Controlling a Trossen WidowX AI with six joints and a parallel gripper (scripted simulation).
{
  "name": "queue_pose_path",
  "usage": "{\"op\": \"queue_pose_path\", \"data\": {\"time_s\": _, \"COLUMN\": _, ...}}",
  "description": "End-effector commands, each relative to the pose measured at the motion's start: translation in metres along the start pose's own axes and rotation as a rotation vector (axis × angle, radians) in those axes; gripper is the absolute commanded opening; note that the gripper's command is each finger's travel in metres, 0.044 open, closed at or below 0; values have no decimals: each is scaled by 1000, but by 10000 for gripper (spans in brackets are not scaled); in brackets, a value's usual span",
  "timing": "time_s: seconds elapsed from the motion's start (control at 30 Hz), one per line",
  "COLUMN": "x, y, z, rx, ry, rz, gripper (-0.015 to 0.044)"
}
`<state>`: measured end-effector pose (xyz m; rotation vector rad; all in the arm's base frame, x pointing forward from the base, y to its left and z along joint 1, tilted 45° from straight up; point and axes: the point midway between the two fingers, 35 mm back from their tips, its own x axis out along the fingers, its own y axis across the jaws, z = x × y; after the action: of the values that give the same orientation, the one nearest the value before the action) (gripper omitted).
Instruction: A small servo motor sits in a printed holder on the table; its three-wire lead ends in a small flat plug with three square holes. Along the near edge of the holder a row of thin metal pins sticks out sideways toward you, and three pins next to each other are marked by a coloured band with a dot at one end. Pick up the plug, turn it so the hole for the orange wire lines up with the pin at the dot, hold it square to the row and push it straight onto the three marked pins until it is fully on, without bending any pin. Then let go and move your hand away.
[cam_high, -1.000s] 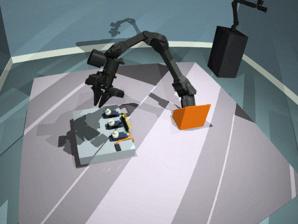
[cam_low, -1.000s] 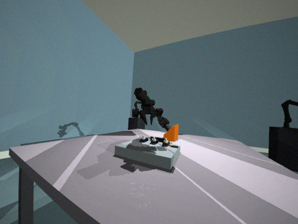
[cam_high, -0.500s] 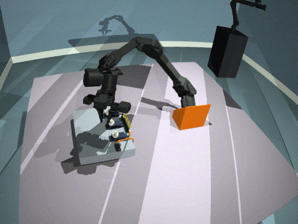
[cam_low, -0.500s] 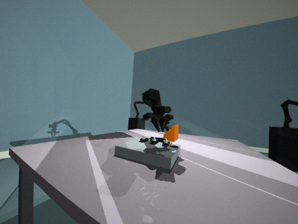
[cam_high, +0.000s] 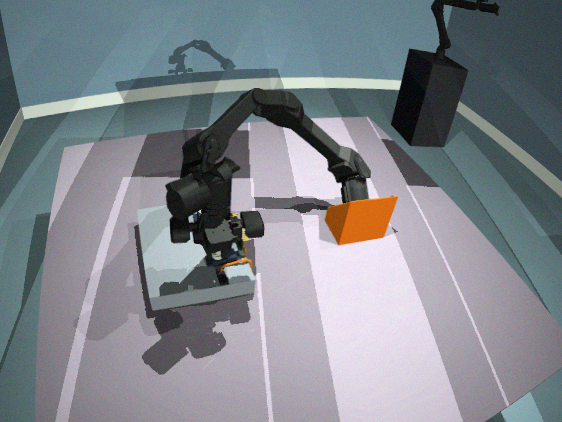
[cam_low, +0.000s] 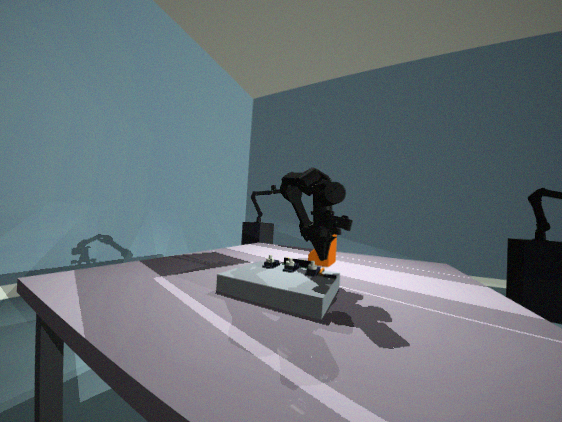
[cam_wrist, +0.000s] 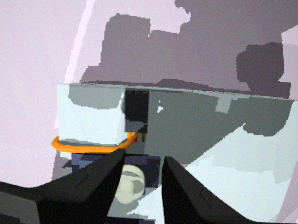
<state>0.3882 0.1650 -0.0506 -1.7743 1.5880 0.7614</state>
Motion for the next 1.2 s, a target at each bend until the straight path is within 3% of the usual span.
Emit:
{"op": "queue_pose_path", "data": {"time_s": 0.0, "x": 7, "y": 8, "z": 11, "rx": -109, "ry": 63, "rz": 16, "gripper": 115}}
{"op": "queue_pose_path", "data": {"time_s": 0.93, "x": 48, "y": 10, "z": 10, "rx": -128, "ry": 76, "rz": 19, "gripper": 115}}
{"op": "queue_pose_path", "data": {"time_s": 1.03, "x": 48, "y": 10, "z": 10, "rx": -128, "ry": 76, "rz": 19, "gripper": 36}}
{"op": "queue_pose_path", "data": {"time_s": 1.17, "x": 48, "y": 10, "z": 10, "rx": -128, "ry": 76, "rz": 19, "gripper": 10}}
